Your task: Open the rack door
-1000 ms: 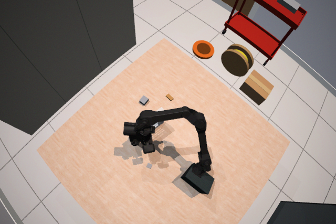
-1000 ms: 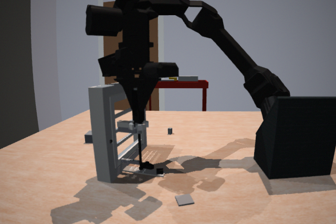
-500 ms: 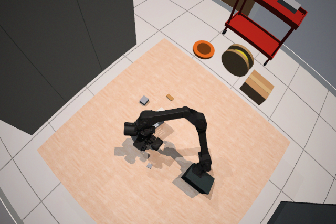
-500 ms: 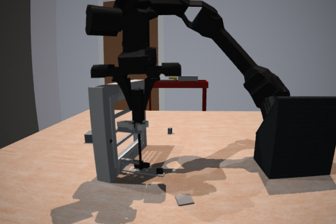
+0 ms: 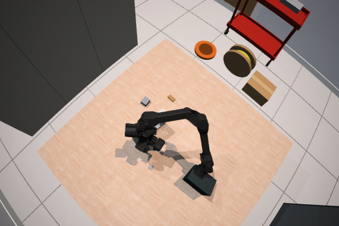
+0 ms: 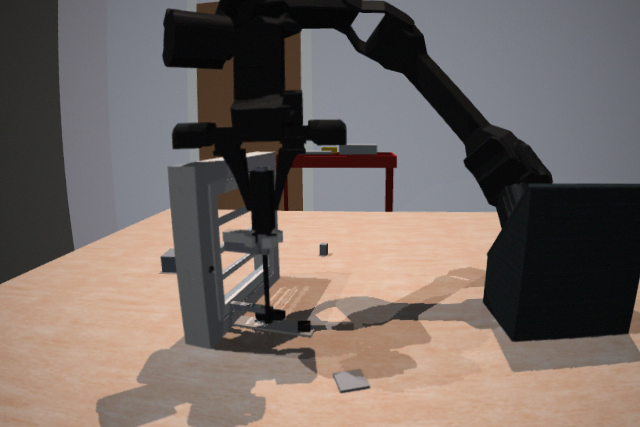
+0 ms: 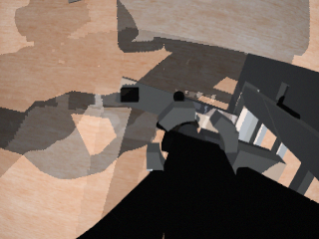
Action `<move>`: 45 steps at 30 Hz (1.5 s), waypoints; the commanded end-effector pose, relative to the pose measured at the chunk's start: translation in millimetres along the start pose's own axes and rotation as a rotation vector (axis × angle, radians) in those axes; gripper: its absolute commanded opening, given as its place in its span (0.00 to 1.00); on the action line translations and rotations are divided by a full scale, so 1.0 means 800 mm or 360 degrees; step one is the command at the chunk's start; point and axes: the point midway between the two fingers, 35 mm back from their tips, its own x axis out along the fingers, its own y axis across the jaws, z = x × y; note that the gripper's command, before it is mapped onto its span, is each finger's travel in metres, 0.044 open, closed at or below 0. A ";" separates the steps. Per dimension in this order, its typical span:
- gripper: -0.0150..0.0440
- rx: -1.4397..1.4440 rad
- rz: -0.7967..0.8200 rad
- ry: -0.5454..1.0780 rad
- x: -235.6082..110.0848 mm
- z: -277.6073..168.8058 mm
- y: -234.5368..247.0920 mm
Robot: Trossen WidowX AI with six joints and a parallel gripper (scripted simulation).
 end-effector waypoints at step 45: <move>0.74 0.3093 -0.0014 0.0007 0.001 -0.002 0.000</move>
